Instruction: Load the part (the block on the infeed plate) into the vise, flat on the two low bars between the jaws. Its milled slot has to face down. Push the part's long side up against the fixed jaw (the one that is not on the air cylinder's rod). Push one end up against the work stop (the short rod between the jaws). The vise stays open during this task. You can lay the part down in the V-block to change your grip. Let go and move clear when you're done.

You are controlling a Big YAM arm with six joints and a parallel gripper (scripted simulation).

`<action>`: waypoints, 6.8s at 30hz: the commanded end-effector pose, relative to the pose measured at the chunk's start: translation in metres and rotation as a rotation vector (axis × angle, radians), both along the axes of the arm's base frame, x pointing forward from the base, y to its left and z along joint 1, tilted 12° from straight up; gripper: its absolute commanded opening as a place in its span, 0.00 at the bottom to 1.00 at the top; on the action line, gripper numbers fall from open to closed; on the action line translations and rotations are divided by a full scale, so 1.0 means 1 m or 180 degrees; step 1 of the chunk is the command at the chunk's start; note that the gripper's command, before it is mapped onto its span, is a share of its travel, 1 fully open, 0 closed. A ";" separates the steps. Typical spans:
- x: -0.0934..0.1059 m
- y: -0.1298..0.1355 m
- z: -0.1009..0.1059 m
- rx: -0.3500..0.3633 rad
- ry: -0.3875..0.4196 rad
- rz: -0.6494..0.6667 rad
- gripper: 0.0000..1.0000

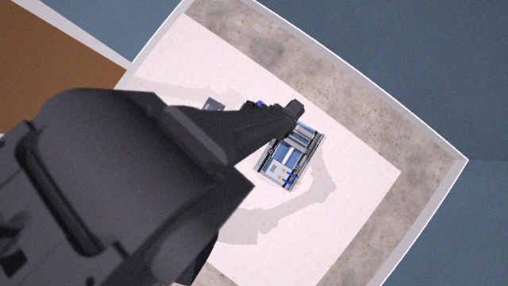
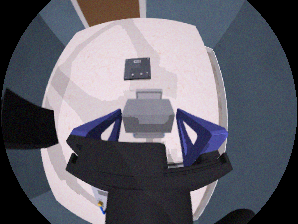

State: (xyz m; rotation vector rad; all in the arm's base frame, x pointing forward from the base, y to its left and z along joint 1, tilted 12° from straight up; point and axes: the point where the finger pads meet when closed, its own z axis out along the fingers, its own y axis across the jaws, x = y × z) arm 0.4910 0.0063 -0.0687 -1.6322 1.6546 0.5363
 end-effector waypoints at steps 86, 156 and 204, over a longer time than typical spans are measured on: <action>0.006 0.007 0.008 -0.1370 0.0073 -0.0296 0.81; 0.011 0.010 -0.003 -0.3547 0.0370 -0.0738 0.81; 0.009 0.011 -0.004 -0.4607 0.0478 -0.0952 0.81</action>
